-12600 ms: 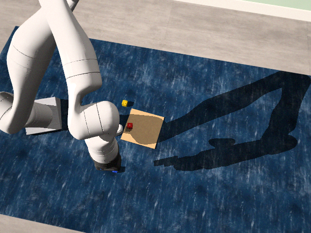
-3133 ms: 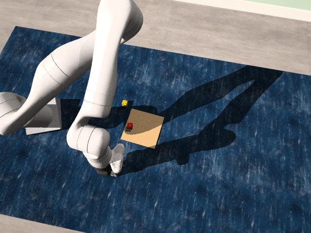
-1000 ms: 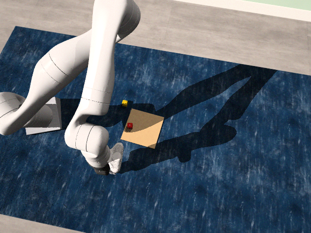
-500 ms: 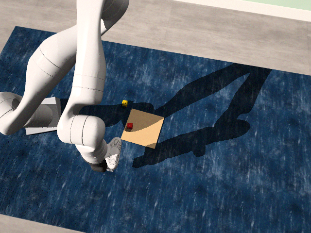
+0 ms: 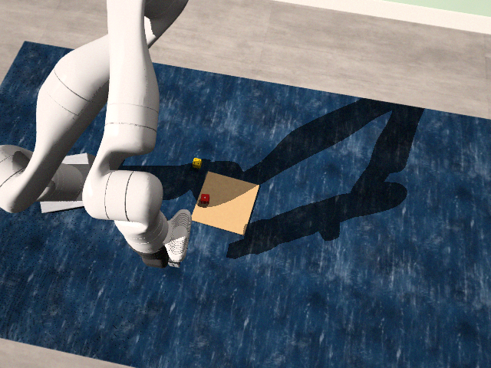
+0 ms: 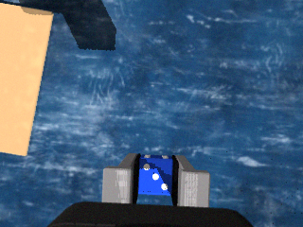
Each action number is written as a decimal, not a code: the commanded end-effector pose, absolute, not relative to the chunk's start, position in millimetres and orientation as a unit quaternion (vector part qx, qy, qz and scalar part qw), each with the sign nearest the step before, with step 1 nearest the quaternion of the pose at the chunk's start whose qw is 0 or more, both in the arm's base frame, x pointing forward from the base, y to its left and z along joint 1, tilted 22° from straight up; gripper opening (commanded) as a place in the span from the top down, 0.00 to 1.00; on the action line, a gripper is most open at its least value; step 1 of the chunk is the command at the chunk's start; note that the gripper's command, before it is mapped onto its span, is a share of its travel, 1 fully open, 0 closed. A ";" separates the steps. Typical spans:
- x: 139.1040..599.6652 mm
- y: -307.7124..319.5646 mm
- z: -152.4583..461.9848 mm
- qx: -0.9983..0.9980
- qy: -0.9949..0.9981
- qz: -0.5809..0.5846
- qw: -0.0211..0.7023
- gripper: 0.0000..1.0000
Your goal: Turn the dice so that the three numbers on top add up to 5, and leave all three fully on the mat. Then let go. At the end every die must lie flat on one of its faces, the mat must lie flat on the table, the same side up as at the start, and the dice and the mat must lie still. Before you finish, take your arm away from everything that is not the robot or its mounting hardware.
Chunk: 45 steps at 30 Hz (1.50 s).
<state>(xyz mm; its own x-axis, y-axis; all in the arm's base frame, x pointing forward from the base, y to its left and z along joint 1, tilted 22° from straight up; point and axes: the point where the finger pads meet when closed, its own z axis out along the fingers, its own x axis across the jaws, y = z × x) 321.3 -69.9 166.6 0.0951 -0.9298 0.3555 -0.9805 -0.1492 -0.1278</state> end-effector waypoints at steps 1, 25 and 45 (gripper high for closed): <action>321.8 -68.9 167.2 0.738 -0.647 0.179 0.070 0.60; 368.5 28.9 148.4 0.751 -0.631 0.183 0.067 0.60; 373.6 113.7 115.5 0.760 -0.621 0.177 0.076 0.60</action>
<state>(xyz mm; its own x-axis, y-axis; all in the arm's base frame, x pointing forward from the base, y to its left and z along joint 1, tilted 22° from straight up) 373.7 112.6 115.3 0.1632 -0.9178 0.3620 -0.9715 -0.2135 -0.1031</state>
